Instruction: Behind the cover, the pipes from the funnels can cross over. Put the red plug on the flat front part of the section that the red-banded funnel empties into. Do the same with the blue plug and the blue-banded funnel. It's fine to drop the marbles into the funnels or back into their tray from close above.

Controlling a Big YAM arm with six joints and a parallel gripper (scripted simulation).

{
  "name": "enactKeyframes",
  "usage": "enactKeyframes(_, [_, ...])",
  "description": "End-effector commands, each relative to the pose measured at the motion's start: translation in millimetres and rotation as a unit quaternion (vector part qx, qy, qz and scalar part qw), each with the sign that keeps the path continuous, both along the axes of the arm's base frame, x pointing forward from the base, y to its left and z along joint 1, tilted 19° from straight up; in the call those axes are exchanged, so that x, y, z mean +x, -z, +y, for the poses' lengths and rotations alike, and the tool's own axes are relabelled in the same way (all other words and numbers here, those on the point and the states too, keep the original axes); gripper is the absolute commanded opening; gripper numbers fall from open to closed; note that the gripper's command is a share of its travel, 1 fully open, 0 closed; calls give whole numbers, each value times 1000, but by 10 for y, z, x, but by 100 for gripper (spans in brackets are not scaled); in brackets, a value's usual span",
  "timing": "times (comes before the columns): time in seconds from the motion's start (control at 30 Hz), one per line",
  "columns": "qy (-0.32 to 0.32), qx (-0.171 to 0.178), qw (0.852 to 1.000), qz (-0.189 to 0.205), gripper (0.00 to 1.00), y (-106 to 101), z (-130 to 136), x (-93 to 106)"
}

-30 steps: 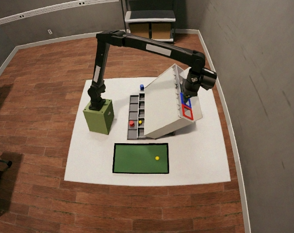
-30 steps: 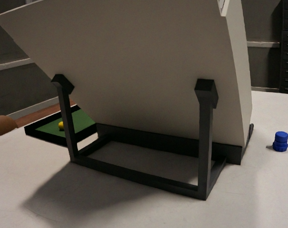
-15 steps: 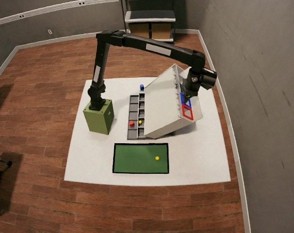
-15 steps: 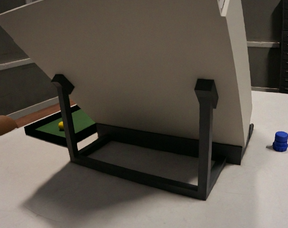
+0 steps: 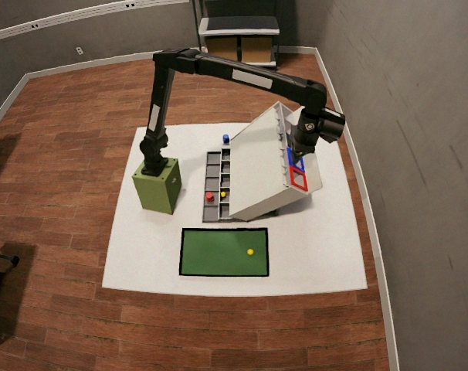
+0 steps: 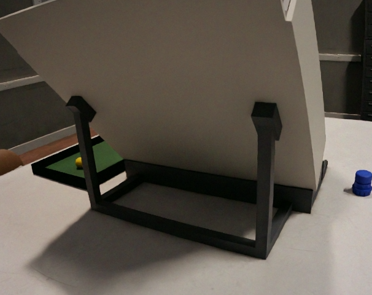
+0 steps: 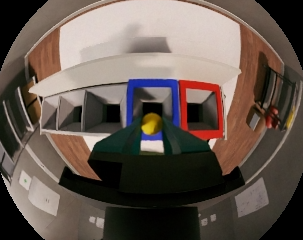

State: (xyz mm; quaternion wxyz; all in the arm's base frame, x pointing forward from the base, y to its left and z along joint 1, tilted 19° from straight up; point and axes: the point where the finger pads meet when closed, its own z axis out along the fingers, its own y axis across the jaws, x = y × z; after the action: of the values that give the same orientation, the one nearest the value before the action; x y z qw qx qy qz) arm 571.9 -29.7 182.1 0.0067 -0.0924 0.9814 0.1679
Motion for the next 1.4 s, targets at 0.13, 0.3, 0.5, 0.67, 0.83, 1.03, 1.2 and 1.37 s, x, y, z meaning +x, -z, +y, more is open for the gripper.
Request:
enactKeyframes(0.13, [4, -2, 1000, -21, 56, -145, -7, 101])
enactKeyframes(0.3, [4, -2, 1000, -21, 56, -145, -7, 101])
enactKeyframes(0.5, [4, -2, 1000, -21, 56, -145, -7, 101])
enactKeyframes(0.67, [4, -2, 1000, -21, 56, -145, -7, 101])
enactKeyframes(0.83, [4, -2, 1000, -21, 56, -145, -7, 101])
enactKeyframes(1.03, [4, -2, 1000, -21, 56, -145, -7, 101])
enactKeyframes(1.2, [4, -2, 1000, -21, 56, -145, -7, 101])
enactKeyframes(1.37, [4, -2, 1000, -21, 56, -145, -7, 101])
